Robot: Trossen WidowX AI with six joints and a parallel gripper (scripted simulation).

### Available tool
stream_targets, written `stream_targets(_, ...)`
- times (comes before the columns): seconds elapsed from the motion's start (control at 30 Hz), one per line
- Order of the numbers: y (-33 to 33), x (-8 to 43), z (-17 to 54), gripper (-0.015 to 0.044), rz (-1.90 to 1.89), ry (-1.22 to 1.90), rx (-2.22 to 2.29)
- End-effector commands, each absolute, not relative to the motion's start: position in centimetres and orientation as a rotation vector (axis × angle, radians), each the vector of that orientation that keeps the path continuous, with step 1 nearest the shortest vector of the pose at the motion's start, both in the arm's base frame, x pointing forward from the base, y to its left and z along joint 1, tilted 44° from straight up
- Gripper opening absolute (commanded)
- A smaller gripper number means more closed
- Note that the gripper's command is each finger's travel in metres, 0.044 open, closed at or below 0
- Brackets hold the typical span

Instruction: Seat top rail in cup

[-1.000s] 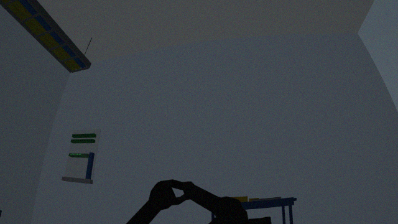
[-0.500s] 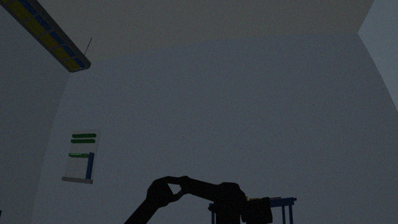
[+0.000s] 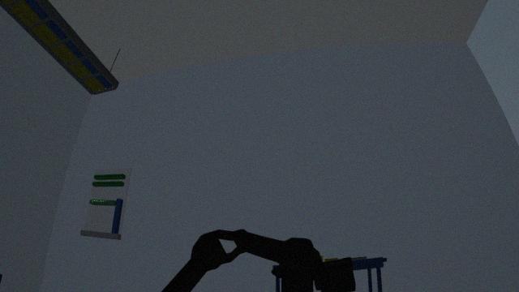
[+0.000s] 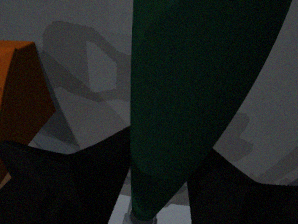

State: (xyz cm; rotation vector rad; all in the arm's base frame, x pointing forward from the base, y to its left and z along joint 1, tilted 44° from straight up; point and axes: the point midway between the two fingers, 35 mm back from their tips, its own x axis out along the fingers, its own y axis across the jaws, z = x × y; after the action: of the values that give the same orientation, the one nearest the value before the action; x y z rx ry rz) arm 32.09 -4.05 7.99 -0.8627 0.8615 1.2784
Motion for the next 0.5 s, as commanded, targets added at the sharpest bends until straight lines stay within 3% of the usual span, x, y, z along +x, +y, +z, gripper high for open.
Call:
stream_targets(0.0, -4.35, 32.11, 8.06, 0.0, 1.276, 0.861, -0.865)
stream_targets(0.47, -4.86, 32.12, 8.15, 0.0, 1.275, 0.862, -0.865)
